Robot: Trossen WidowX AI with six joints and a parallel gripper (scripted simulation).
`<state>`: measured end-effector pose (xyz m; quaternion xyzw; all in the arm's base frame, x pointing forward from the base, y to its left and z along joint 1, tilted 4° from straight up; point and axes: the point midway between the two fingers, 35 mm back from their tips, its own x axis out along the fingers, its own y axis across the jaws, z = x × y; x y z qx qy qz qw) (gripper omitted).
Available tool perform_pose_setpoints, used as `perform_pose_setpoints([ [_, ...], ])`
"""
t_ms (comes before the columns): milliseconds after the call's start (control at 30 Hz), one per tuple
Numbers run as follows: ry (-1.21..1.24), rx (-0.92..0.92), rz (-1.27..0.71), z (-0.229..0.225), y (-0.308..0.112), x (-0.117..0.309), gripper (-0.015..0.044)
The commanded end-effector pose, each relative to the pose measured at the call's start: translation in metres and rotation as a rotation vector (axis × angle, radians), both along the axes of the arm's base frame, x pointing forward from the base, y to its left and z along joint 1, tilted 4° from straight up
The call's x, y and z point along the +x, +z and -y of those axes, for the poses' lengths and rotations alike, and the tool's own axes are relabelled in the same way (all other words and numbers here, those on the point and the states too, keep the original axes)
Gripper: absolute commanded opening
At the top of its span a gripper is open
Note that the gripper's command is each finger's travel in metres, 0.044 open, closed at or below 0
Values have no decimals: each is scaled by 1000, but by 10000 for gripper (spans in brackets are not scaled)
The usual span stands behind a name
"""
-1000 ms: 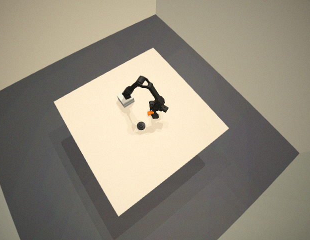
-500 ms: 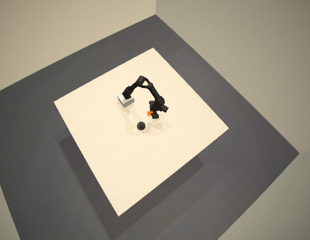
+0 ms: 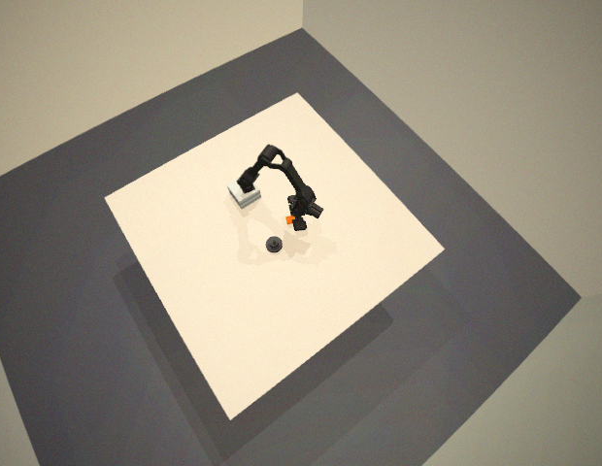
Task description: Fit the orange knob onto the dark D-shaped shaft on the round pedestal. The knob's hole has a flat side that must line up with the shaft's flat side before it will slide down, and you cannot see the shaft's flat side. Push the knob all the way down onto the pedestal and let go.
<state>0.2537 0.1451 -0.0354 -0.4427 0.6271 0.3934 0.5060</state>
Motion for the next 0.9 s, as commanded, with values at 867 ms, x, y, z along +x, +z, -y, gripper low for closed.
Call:
perform_pose_setpoints([
  [867, -21, 491, 155, 30, 11, -8, 180],
])
